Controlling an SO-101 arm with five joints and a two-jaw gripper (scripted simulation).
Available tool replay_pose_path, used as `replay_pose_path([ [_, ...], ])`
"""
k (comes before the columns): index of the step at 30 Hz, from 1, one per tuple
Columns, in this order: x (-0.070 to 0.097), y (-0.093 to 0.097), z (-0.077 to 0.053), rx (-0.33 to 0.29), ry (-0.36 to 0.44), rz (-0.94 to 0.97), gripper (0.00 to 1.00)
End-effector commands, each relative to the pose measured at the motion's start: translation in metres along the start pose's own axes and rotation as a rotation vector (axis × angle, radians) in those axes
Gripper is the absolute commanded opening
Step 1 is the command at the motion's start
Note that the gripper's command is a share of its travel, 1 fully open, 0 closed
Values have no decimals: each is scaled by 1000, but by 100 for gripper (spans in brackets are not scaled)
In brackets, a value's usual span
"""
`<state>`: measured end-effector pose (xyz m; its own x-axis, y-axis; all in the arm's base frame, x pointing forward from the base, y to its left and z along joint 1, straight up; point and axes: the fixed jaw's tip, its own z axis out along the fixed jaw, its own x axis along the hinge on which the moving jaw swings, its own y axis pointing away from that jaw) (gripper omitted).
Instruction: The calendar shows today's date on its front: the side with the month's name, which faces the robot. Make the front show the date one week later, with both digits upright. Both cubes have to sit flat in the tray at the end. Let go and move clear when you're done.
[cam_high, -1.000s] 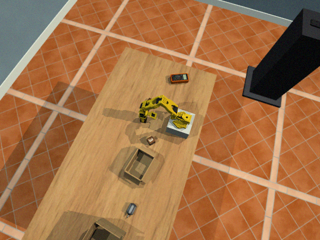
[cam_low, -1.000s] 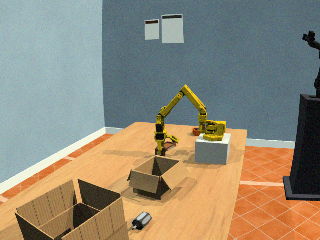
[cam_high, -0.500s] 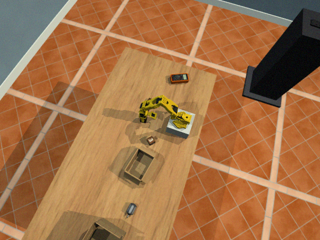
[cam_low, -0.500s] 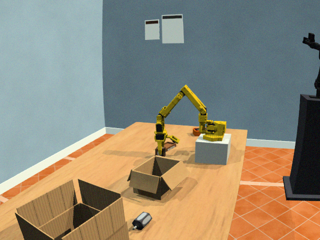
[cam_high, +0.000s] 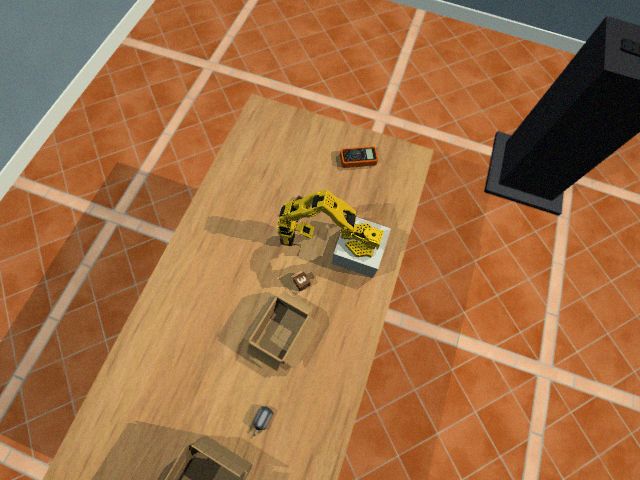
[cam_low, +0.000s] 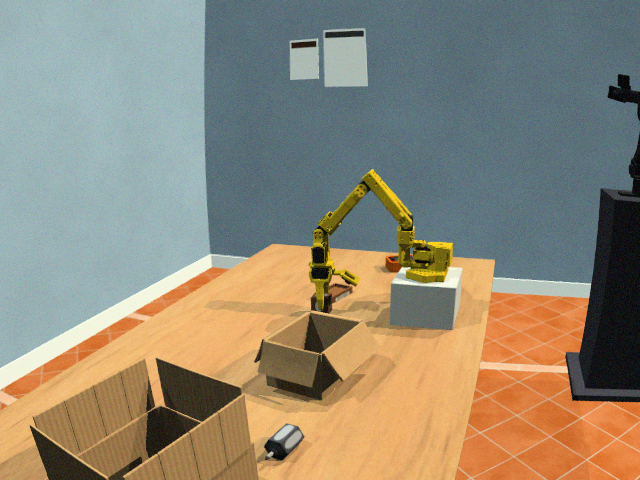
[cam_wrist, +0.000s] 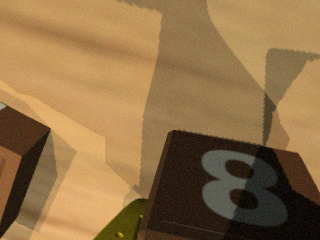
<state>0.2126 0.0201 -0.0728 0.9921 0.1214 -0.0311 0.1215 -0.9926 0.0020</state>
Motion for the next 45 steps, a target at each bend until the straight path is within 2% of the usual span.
replay_pose_path([
  [1,5,-1,-13,2,19,3,0],
  [4,5,0,-23,2,19,3,0],
  [6,5,0,-23,2,19,3,0],
  [12,4,1,-40,2,19,3,0],
  [17,3,2,-47,2,19,3,0],
  [45,2,-1,-48,3,19,74,0],
])
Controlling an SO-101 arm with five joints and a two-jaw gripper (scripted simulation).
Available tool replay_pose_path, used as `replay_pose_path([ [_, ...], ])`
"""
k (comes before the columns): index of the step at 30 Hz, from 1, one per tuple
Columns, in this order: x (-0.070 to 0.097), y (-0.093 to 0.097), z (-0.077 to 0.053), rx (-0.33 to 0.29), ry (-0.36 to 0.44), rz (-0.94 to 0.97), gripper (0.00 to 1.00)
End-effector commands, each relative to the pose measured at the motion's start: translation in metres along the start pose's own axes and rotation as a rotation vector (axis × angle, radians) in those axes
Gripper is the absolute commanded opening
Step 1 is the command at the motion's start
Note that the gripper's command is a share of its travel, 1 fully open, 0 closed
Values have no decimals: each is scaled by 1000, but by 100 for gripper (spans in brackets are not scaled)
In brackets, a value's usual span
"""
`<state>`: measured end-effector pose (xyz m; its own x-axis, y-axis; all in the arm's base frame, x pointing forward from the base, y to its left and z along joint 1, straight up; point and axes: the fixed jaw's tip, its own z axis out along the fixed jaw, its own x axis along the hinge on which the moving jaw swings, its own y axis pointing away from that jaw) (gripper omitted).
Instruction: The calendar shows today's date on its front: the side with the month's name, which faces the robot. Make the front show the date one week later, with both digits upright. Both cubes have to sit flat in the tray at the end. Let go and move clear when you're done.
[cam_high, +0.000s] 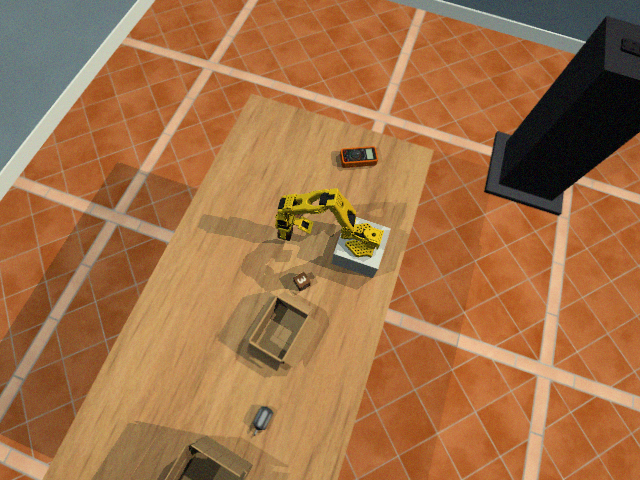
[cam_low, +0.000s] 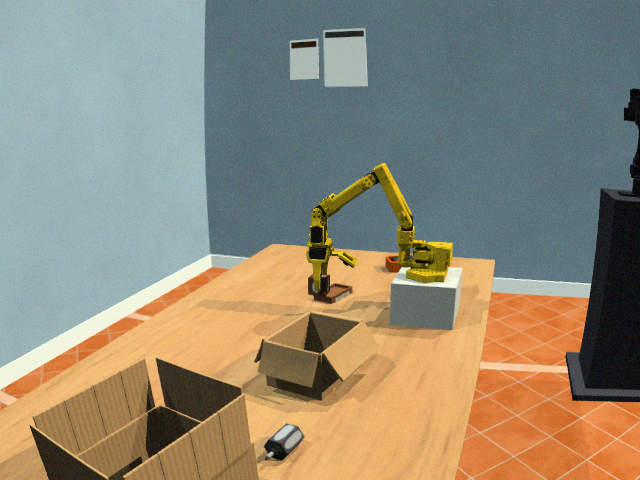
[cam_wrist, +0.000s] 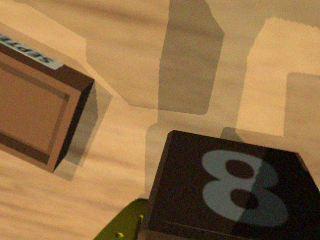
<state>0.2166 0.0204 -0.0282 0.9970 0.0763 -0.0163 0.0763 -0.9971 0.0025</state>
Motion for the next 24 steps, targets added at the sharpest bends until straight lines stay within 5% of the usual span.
replay_pose_path([
  [1,0,-2,-3,2,4,39,0],
  [24,-3,-18,-2,2,4,447,0],
])
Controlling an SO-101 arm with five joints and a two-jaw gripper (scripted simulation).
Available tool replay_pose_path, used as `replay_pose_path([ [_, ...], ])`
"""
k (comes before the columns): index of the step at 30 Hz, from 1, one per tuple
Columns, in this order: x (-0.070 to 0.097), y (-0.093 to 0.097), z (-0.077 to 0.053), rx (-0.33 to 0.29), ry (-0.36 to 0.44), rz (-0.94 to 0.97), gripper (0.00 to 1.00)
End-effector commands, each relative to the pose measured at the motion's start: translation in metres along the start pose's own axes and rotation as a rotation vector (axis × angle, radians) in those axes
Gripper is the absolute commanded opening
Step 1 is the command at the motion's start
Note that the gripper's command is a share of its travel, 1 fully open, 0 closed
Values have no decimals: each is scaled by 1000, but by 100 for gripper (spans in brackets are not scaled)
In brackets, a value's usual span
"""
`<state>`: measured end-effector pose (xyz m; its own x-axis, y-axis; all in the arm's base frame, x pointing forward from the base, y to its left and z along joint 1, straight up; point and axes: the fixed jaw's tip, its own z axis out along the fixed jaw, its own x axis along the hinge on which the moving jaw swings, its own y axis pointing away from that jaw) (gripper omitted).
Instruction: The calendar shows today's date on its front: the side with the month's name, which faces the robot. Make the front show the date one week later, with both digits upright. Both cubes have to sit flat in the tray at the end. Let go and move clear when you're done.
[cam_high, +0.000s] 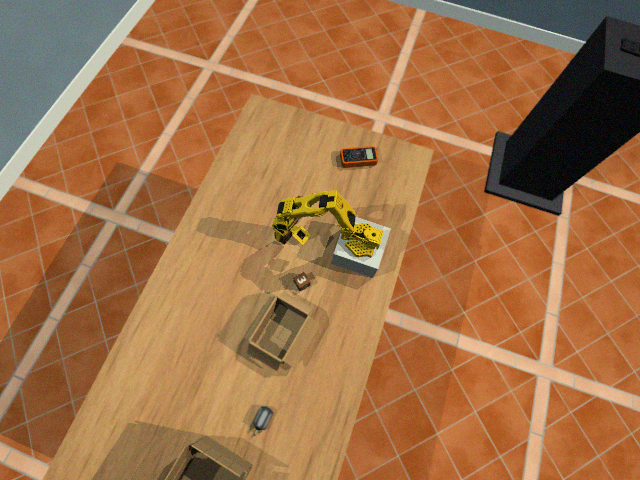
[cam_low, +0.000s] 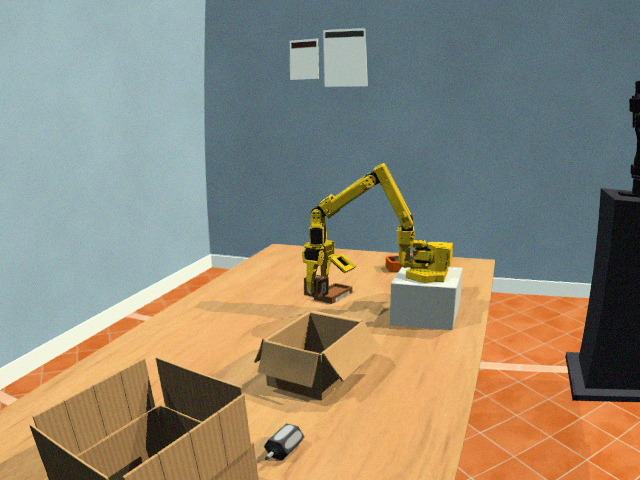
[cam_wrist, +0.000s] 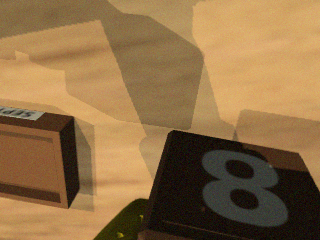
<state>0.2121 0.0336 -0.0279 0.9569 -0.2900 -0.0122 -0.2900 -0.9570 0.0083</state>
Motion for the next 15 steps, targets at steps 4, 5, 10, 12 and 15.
replay_pose_path([
  [4,-3,-8,-1,2,1,163,0],
  [5,-3,-8,-1,2,1,163,0],
  [10,-6,-14,0,2,1,322,0],
  [12,-8,-17,0,2,1,389,0],
  [15,-10,-21,0,2,1,494,0],
])
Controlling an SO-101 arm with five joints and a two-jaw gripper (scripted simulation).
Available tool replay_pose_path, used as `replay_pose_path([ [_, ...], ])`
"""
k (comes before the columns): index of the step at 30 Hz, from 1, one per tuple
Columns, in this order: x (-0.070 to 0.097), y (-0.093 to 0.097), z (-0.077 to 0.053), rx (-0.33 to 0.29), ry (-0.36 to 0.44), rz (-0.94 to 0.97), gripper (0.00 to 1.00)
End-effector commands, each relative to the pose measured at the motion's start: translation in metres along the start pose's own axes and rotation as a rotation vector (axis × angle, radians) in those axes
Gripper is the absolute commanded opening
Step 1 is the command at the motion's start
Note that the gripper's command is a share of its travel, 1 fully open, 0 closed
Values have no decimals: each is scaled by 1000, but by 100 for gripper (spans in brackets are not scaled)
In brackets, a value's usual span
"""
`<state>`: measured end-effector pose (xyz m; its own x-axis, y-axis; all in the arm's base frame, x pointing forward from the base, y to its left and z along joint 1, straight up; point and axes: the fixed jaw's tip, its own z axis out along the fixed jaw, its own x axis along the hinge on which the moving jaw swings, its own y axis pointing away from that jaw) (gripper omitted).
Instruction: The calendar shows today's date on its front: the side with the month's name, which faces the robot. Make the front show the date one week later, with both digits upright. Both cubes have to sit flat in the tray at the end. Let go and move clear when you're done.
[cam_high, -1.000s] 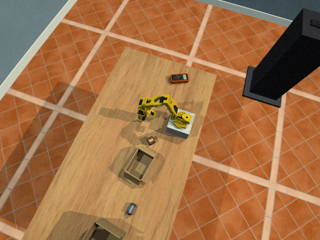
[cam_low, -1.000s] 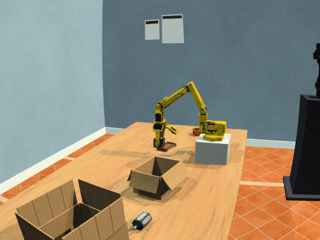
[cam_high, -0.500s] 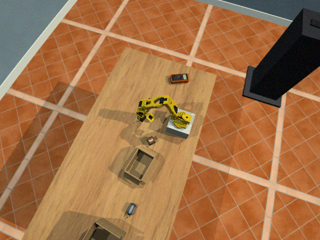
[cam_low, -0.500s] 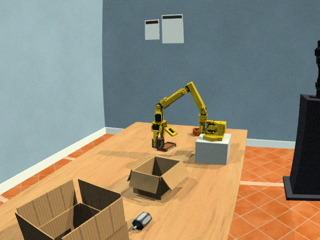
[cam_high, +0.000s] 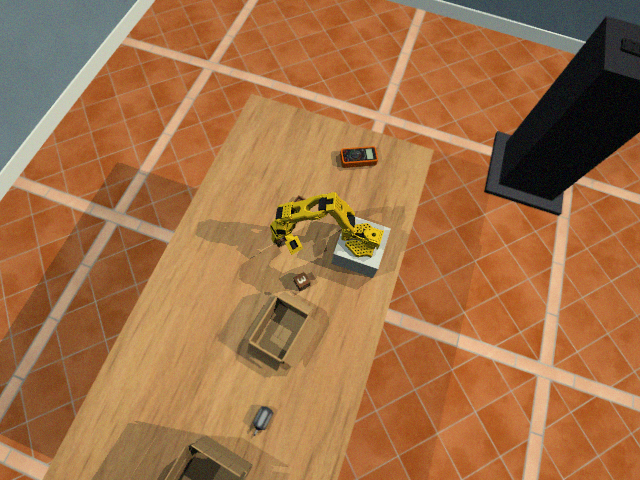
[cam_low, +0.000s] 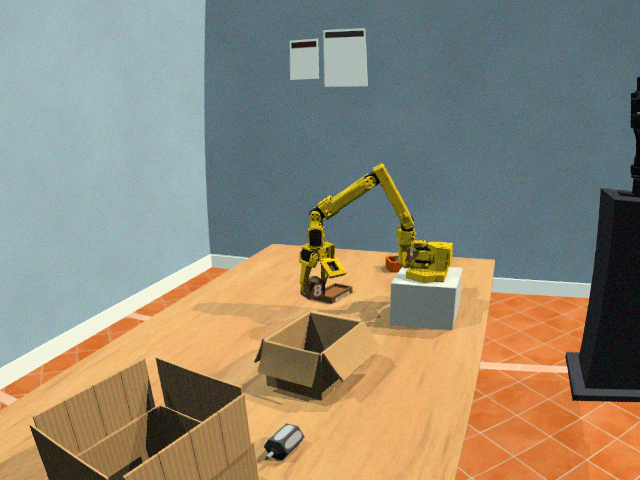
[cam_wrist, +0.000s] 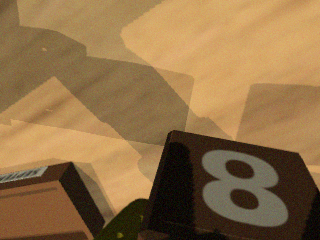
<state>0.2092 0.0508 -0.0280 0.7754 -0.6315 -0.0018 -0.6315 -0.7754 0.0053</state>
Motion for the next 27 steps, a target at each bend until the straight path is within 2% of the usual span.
replay_pose_path([
  [1,-6,-5,0,-6,-5,140,0],
  [5,-11,-9,1,-6,-4,287,0],
  [7,-11,-9,1,-6,-4,287,0],
  [22,-33,-26,3,-8,-1,854,0],
  [24,-33,-26,3,-8,-1,854,0],
  [27,-37,-29,4,-8,0,964,0],
])
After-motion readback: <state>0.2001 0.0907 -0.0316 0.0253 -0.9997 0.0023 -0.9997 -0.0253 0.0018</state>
